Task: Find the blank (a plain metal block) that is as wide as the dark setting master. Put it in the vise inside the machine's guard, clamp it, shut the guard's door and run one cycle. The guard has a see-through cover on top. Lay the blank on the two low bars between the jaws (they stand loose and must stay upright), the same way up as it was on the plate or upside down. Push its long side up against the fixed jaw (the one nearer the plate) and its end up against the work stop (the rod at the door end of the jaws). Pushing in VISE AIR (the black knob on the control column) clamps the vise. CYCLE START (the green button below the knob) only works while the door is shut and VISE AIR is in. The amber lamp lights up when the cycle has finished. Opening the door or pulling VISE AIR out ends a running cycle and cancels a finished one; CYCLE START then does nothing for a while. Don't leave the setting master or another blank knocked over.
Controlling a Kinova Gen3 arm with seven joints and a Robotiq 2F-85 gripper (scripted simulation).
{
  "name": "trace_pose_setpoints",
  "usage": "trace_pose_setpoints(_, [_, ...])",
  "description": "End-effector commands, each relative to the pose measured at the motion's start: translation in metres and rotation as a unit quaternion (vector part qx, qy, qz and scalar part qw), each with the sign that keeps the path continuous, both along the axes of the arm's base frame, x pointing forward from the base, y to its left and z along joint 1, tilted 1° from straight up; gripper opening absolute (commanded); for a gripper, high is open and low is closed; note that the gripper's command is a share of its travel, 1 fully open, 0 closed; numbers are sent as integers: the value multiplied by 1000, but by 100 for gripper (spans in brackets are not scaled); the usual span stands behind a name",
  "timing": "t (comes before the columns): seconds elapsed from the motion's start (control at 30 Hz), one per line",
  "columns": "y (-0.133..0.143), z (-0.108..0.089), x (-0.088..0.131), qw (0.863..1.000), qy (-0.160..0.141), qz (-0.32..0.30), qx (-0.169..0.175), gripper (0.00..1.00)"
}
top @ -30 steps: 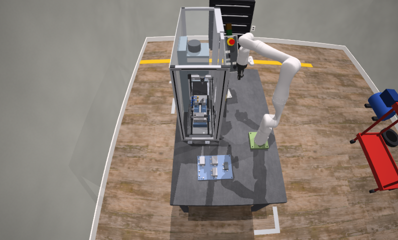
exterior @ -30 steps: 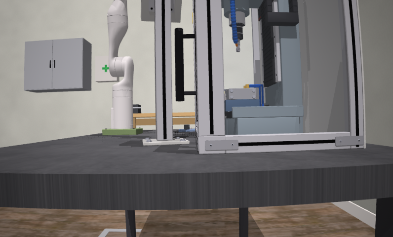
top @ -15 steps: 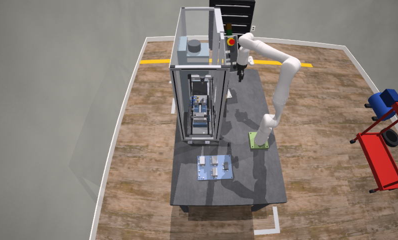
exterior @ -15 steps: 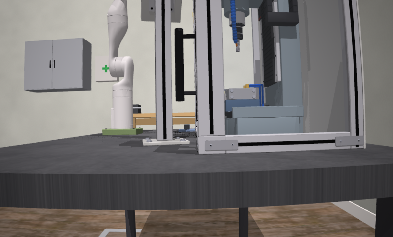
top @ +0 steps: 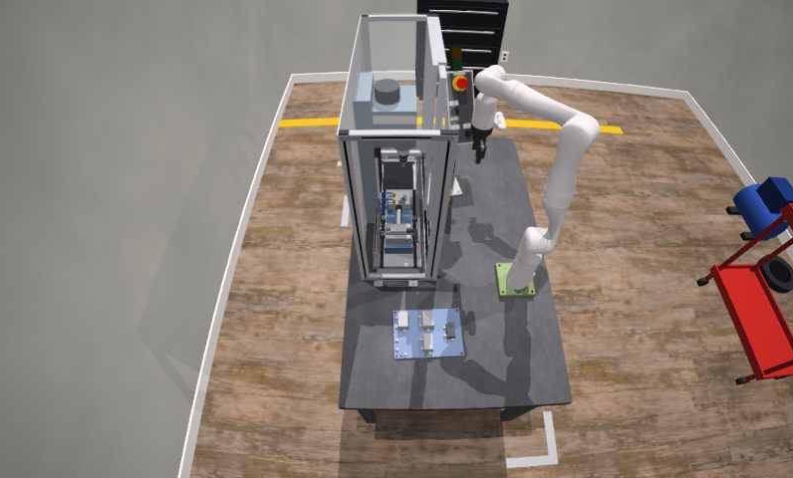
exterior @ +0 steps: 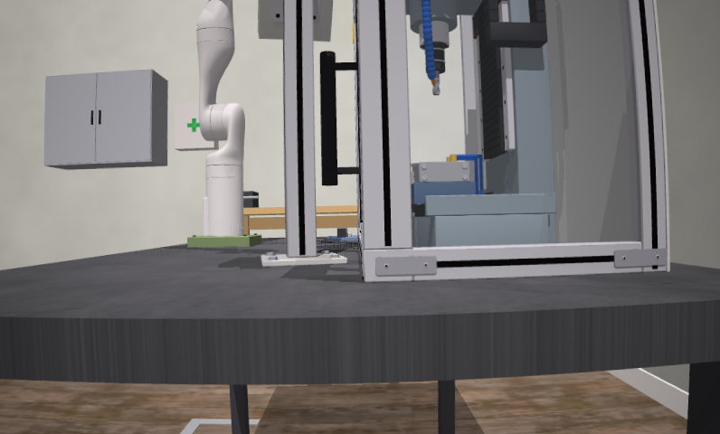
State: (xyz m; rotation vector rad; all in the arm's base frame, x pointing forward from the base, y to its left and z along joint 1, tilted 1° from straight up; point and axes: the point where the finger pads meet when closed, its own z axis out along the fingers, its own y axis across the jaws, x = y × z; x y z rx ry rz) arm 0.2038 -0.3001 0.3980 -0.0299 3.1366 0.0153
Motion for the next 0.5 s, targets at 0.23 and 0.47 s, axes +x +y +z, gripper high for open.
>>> trace_pose_setpoints(0.23, [-31, 0, 1, 1000, 0, 0, -1, 80])
trace_pose_setpoints(0.47, [-31, 0, 1, 1000, 0, 0, -1, 80])
